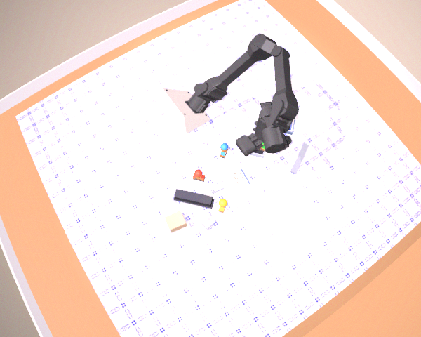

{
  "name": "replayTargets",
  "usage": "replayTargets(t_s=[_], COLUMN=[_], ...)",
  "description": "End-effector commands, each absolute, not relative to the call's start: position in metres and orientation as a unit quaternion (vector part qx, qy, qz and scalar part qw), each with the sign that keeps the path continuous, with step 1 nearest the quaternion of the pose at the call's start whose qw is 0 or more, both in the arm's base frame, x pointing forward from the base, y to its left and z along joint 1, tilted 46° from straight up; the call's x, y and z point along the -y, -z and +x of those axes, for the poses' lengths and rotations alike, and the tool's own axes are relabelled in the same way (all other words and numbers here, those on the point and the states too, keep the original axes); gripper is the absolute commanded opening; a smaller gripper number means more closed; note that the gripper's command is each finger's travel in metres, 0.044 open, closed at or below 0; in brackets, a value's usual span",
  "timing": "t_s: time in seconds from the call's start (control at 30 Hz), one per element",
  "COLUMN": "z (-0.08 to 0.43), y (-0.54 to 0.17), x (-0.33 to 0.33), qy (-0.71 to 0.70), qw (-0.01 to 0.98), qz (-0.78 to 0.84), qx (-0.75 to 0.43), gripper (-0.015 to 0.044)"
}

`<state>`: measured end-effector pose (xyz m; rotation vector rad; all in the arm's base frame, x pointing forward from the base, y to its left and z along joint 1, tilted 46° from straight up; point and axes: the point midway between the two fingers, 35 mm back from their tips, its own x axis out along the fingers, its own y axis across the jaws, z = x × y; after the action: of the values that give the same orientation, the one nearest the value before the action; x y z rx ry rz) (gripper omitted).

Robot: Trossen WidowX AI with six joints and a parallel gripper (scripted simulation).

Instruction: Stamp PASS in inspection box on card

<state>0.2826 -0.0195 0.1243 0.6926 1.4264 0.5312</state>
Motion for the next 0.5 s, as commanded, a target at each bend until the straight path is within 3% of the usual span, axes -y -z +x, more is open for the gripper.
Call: replayTargets(t_s=[0.0,0.47], z=[0.268,0.250], y=[-0.127,-0.125], x=[0.015,0.007], qy=[-0.236,-0.235], qw=[0.671,0.671], qz=[0.305,0.305], qx=[-0.633,-0.634], gripper=[0.0000,0.0000])
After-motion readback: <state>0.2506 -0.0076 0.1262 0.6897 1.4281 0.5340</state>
